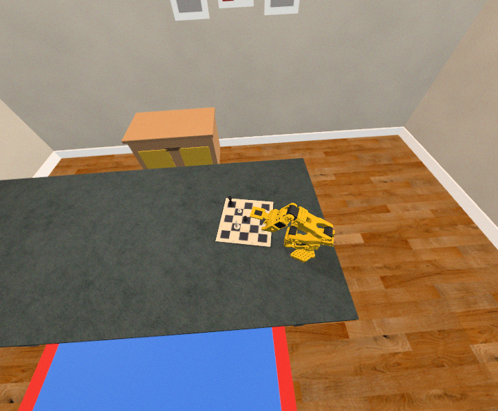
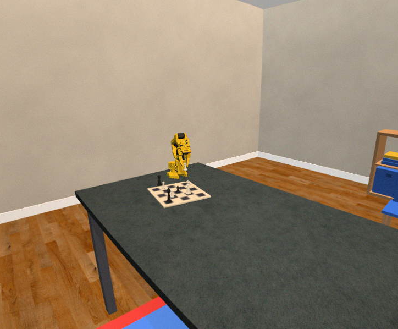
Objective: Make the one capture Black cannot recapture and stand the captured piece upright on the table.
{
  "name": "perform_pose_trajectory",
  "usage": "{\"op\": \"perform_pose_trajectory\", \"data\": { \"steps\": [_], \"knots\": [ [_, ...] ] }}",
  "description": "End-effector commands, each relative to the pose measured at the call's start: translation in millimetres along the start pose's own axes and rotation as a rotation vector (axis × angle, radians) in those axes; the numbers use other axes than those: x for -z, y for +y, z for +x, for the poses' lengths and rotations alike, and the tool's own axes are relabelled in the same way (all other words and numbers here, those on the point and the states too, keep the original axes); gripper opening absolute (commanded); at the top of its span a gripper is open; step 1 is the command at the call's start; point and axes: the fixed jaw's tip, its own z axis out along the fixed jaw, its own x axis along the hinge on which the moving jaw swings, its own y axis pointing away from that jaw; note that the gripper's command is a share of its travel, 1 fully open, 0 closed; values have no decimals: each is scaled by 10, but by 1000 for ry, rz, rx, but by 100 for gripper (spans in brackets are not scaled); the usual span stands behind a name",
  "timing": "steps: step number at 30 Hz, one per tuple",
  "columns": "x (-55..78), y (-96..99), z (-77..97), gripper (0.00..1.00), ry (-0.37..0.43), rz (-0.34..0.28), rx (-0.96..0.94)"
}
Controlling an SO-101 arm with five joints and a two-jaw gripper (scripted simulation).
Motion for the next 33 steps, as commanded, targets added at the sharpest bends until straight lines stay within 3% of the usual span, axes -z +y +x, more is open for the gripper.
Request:
{"op": "perform_pose_trajectory", "data": {
  "steps": [1,19,33],
  "knots": [
    [-30,10,22,0,15,-5,-5],
    [-113,11,72,0,15,-5,-5],
    [-346,15,213,0,15,-5,-5]
  ]
}}
